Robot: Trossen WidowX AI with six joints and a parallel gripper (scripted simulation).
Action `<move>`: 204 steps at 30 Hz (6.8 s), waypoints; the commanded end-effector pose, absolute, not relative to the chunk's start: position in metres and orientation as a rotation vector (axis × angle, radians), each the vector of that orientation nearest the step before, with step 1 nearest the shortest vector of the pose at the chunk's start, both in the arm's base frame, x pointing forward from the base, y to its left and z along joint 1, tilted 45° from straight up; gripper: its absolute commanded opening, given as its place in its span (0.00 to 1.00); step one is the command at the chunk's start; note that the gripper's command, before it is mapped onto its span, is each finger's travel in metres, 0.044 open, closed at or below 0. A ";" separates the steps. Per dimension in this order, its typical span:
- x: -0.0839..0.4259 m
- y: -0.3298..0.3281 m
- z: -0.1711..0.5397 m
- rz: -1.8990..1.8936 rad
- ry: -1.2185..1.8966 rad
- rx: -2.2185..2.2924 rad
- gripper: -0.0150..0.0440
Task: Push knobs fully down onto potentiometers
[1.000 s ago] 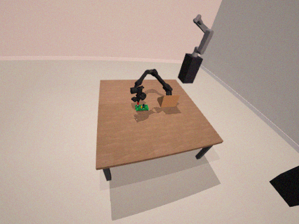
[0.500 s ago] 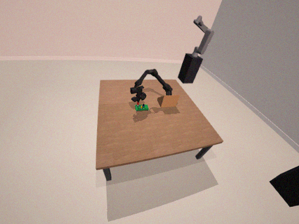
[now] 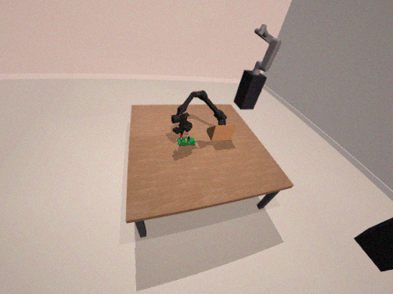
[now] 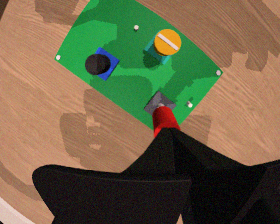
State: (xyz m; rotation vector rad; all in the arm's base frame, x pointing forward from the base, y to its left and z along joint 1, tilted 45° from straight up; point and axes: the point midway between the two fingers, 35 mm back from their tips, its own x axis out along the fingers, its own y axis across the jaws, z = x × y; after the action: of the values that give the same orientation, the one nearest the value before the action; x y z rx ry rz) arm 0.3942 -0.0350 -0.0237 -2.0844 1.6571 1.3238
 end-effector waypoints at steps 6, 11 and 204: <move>0.395 -0.041 -0.028 1.321 1.661 -2.084 0.25; 0.395 -0.041 -0.028 1.321 1.661 -2.084 0.25; 0.395 -0.062 -0.049 1.321 1.661 -2.084 0.25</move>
State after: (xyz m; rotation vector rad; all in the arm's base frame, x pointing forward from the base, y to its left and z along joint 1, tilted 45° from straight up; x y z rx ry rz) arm 0.3930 -0.0485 -0.0402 -2.1232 1.6306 1.3447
